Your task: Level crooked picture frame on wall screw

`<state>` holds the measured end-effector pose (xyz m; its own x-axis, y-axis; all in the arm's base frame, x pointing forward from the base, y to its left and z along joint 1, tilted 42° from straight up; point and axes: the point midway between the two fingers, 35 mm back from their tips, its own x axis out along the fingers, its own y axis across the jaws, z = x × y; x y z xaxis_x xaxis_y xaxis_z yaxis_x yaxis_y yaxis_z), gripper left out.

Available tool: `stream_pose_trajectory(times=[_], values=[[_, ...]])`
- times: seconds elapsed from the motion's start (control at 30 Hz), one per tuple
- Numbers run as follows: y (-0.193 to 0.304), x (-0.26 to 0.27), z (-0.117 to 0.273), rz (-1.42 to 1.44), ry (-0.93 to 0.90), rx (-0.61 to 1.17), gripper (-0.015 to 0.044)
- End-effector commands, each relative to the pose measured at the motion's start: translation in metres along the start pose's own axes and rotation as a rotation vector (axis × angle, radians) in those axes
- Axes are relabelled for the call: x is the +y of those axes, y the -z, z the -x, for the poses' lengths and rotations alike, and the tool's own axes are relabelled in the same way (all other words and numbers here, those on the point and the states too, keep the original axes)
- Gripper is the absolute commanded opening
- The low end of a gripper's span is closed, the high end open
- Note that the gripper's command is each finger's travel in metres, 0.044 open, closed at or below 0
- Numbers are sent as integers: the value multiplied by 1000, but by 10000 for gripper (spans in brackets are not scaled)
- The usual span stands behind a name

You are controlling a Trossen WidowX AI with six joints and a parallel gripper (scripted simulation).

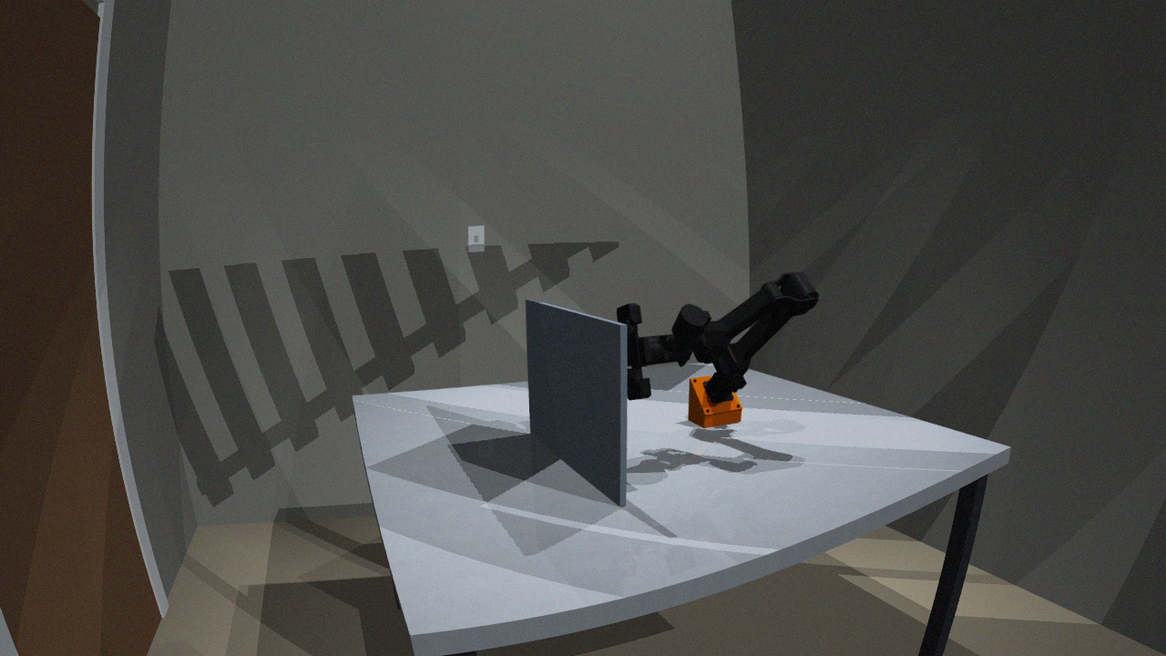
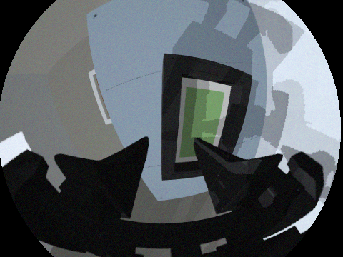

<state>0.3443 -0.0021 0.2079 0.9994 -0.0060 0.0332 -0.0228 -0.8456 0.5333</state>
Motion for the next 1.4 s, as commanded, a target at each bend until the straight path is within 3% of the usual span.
stream_pose_trajectory(times=[0.0, 0.37, 1.37], values=[[2, 2, -7, 5, -6, 4, 260], [1, 1, -24, 5, -6, 5, 260], [1, 1, -24, 5, -6, 5, 260]])
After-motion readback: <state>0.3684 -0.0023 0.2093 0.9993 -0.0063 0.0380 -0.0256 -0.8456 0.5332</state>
